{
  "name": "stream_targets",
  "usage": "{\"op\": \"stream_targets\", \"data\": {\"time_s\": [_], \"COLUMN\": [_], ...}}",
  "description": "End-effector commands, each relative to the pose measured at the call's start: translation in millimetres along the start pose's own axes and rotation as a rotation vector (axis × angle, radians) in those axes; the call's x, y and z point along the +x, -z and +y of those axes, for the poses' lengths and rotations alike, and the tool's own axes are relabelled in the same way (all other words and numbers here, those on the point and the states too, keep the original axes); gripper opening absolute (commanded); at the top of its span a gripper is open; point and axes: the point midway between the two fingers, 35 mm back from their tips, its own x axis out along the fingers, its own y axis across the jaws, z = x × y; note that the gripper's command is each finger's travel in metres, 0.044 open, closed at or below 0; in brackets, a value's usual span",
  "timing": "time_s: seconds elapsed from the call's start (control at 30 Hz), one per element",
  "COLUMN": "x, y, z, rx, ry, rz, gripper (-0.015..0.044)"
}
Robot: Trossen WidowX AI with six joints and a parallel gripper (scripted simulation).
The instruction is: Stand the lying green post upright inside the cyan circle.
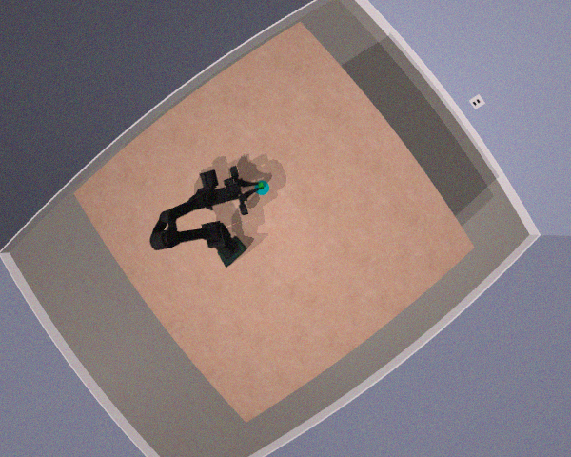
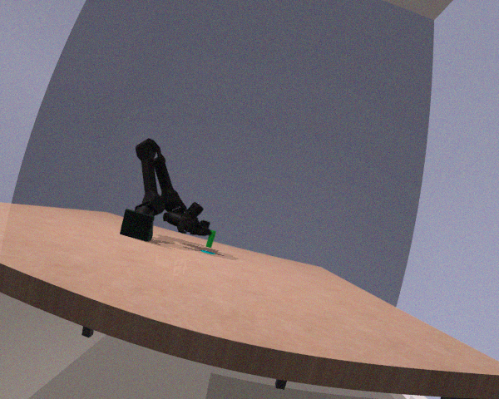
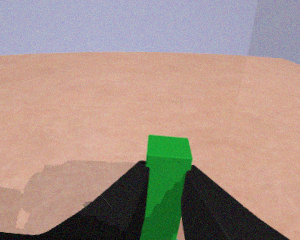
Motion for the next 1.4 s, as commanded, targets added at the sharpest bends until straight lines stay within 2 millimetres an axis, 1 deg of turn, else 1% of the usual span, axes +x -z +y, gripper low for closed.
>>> {"op": "stream_targets", "data": {"time_s": [0.0,0.2,0.57,1.03,1.07,1.13,1.37], "x": [1.3,4.1,4.2,4.2,4.2,4.5,5.2], "y": [5.8,17.8,18.1,18.1,18.1,15.3,-15.2], "z": [-0.2,-0.3,-0.3,-0.3,-0.3,0.2,3.4], "rx": [0.002,-0.001,-0.001,-0.001,-0.001,0.000,0.006], "ry": [0.001,0.003,0.003,0.003,0.003,0.006,0.018], "rz": [-0.002,0.004,0.004,0.004,0.004,0.005,0.012], "gripper": [0.0023,0.0023,0.0023,0.0390,0.0400,0.0400,0.0400]}}
